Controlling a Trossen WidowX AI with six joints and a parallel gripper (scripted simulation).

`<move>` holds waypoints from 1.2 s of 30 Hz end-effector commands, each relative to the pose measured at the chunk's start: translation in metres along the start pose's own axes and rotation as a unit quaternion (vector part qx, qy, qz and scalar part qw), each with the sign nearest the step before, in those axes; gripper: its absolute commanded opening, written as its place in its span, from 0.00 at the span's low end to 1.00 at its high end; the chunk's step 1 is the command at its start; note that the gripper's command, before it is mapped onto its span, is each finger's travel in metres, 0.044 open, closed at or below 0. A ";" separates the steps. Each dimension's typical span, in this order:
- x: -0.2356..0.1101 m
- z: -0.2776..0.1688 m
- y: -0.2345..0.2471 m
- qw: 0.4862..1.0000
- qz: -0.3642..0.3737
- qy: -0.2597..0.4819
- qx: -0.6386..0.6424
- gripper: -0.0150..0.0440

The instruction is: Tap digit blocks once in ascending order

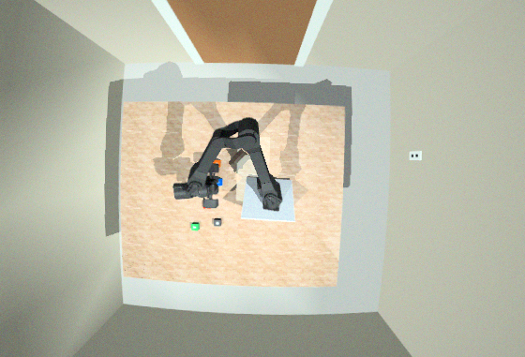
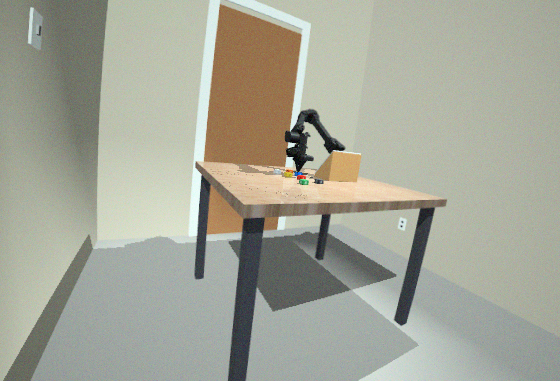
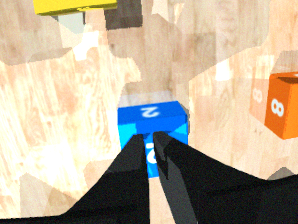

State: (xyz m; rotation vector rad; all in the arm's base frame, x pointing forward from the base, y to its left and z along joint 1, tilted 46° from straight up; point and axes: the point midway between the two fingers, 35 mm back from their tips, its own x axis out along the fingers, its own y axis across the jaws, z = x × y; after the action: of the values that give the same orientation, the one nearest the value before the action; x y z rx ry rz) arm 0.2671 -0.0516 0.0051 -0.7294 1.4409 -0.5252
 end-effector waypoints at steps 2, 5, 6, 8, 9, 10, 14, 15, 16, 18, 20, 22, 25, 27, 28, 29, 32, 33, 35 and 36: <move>-0.020 0.001 -0.001 1.000 -0.001 -0.003 0.003 0.29; -0.023 0.002 0.000 1.000 0.000 -0.003 0.003 0.29; -0.030 0.003 0.000 1.000 0.001 -0.004 0.003 0.29; -0.060 0.005 0.002 1.000 0.003 -0.004 0.002 0.29; -0.077 0.004 0.001 1.000 0.003 -0.004 0.002 0.29; -0.090 0.003 0.001 1.000 0.002 -0.003 0.002 0.29; -0.101 0.001 0.000 1.000 0.001 -0.003 0.002 0.29; -0.101 0.001 0.000 1.000 0.001 -0.003 0.002 0.29; -0.101 0.001 0.000 1.000 0.001 -0.003 0.002 0.29; -0.101 0.001 0.000 1.000 0.001 -0.003 0.002 0.29; -0.101 0.002 0.002 1.000 0.002 -0.003 0.002 0.29; -0.102 0.010 0.016 1.000 0.003 -0.004 0.003 0.29; -0.104 0.025 0.053 1.000 0.004 -0.005 0.004 0.29; -0.104 0.032 0.079 1.000 0.005 -0.005 0.004 0.29; -0.103 0.035 0.092 1.000 0.005 -0.005 0.004 0.29; -0.103 0.037 0.103 1.000 0.005 -0.005 0.004 0.29; -0.103 0.038 0.112 1.000 0.005 -0.004 0.004 0.29; -0.103 0.038 0.112 1.000 0.005 -0.004 0.004 0.29; -0.103 0.038 0.112 1.000 0.005 -0.004 0.004 0.29; -0.103 0.038 0.112 1.000 0.005 -0.004 0.004 0.29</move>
State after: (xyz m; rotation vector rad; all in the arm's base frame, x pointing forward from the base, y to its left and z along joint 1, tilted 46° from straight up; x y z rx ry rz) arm 0.2821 0.0988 -0.0011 -0.7391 1.4352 -0.5147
